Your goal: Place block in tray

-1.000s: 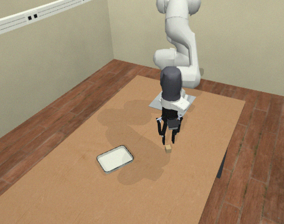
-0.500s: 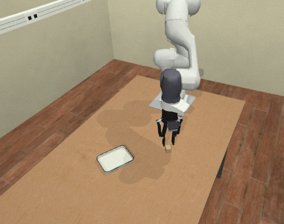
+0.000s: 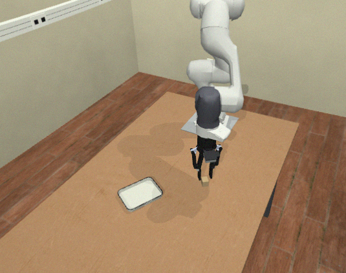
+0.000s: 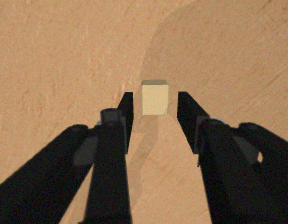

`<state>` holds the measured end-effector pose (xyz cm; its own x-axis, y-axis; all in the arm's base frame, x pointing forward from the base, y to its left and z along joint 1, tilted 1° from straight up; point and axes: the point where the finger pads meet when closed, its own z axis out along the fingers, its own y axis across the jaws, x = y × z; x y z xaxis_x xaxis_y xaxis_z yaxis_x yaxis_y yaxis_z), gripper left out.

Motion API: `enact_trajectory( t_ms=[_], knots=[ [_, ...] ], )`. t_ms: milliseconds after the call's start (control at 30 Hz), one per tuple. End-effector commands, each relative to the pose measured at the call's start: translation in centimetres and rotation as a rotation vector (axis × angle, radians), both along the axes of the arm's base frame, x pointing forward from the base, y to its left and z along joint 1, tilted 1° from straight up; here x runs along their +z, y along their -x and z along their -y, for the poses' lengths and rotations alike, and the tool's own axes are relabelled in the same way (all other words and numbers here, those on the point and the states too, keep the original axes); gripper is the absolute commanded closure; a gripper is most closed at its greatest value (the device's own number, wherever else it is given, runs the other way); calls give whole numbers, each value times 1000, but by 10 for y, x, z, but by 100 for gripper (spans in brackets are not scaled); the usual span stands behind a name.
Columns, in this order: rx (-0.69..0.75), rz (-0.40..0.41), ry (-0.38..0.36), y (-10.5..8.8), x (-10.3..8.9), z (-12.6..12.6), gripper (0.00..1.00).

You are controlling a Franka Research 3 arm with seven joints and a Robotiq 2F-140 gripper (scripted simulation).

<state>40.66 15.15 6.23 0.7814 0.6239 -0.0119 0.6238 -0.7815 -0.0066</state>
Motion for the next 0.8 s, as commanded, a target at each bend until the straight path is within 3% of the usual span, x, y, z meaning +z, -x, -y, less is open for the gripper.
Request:
enact_trajectory(
  t_ms=[0,767],
  knots=[
    [1,5,-4,-2,-1,-1,64],
    [1,5,-4,-2,-7,-1,64]
  ],
)
